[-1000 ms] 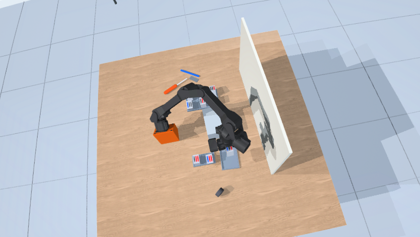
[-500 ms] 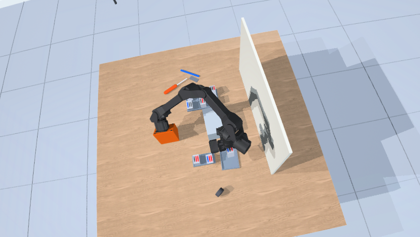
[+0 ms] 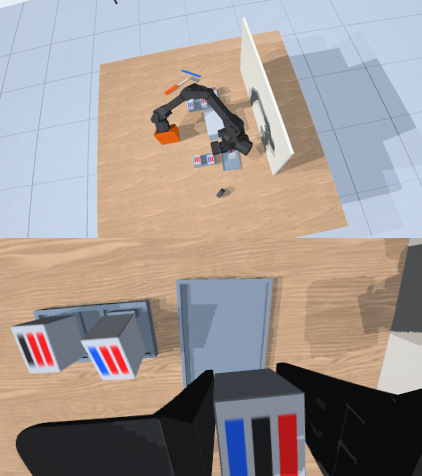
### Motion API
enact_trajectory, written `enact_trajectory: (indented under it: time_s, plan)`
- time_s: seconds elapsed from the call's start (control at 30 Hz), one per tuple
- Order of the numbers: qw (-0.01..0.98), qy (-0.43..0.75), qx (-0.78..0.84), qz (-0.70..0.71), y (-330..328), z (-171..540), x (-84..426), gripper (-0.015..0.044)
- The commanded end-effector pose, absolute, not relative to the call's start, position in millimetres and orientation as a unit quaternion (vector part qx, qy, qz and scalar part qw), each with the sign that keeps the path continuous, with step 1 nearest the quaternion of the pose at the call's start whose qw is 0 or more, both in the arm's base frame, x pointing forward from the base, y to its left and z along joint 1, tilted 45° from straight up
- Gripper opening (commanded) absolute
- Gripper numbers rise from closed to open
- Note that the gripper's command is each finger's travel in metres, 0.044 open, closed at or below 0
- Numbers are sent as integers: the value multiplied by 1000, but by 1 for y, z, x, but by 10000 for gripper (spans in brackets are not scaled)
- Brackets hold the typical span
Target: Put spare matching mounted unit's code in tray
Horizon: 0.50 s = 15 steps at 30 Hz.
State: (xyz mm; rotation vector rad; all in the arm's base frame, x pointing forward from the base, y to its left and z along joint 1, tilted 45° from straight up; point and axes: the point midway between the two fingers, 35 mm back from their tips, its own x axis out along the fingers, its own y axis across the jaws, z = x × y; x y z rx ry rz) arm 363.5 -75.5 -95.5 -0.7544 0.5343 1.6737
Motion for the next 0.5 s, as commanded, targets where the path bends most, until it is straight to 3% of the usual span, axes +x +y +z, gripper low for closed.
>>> enact_trajectory:
  time_s: [0.0,0.47]
  plan:
    - [580,229,-320,713,-73,-99,364,0]
    - [581,229,-320,713,-62,-110,363,0]
